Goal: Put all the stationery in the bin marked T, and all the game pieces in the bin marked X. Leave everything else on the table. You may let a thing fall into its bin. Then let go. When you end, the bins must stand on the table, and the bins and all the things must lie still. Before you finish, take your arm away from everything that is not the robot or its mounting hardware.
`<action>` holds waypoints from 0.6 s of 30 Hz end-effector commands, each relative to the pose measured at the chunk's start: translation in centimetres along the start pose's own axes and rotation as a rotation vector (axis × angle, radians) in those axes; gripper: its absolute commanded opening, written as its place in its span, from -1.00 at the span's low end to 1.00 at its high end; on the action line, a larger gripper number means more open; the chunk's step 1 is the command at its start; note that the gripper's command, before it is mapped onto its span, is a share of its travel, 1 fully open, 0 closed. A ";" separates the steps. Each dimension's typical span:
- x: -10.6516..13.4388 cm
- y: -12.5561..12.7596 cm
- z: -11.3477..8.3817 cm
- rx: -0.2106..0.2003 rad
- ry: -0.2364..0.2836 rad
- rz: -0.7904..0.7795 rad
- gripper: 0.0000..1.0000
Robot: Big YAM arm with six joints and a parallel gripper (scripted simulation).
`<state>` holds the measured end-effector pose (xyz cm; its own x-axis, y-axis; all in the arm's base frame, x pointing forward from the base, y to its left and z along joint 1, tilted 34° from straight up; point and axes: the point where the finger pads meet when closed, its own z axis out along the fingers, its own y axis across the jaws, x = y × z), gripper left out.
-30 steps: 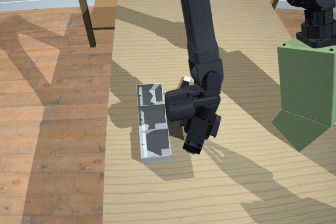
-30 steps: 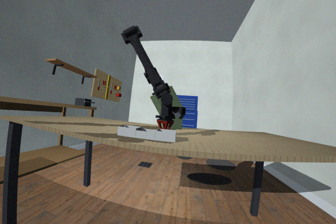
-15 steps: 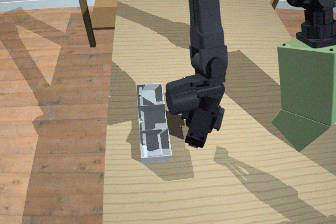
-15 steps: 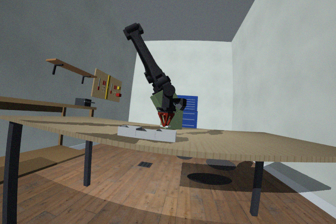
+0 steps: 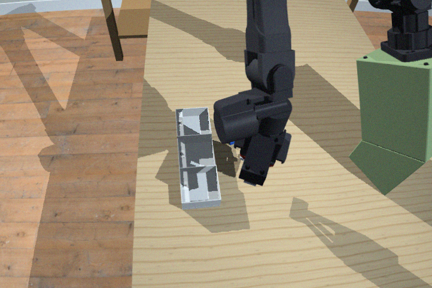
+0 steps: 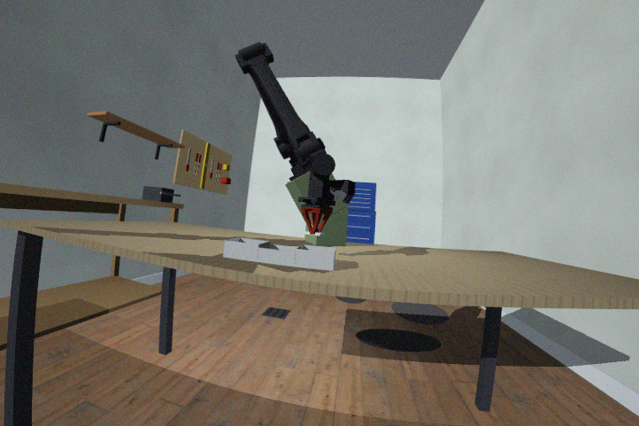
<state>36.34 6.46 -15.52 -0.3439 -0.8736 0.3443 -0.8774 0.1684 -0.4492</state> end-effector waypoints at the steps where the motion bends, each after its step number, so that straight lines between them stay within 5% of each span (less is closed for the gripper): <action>1: 0.4 -0.5 -0.4 0.000 0.001 0.025 -0.61; 18: 0.0 -0.2 0.1 -0.004 0.004 0.011 -0.61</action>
<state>36.24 6.35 -15.54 -0.3473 -0.8721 0.3446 -0.8771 0.1721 -0.4485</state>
